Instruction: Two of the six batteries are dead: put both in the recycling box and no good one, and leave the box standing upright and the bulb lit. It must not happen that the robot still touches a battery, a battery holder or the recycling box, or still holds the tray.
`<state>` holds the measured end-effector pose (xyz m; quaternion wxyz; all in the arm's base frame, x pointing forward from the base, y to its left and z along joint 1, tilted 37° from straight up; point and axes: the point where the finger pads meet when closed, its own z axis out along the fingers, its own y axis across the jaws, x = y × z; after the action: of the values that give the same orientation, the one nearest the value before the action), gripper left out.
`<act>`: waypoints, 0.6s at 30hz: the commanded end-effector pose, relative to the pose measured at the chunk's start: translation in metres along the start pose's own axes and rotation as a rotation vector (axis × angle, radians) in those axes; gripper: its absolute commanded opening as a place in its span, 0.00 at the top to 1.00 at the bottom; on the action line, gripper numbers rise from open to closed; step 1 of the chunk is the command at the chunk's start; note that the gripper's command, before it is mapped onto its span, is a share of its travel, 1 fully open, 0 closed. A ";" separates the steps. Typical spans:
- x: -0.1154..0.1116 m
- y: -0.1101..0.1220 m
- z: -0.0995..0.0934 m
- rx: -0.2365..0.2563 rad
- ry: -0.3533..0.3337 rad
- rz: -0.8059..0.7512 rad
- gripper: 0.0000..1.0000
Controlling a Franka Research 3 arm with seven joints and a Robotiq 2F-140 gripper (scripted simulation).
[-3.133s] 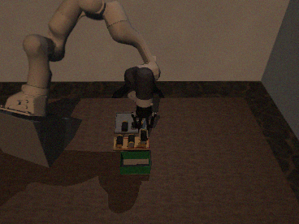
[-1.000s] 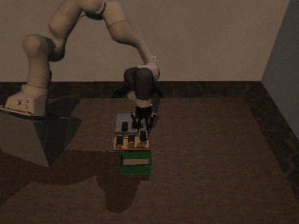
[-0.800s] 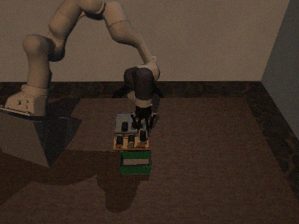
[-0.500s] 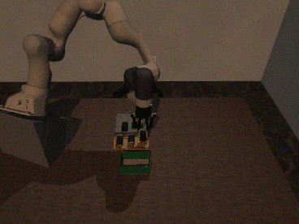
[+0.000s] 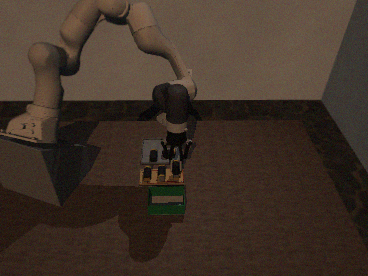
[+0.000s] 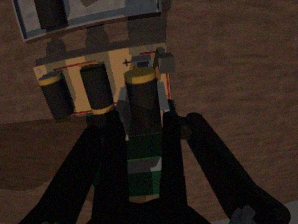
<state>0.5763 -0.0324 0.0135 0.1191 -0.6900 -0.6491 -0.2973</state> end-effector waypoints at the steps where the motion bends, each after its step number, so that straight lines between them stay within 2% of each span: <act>1: -0.001 0.001 0.007 -0.003 -0.003 -0.003 0.84; 18: -0.001 0.001 0.010 -0.003 -0.003 -0.003 0.84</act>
<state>0.5769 -0.0278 0.0042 0.1201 -0.6910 -0.6483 -0.2963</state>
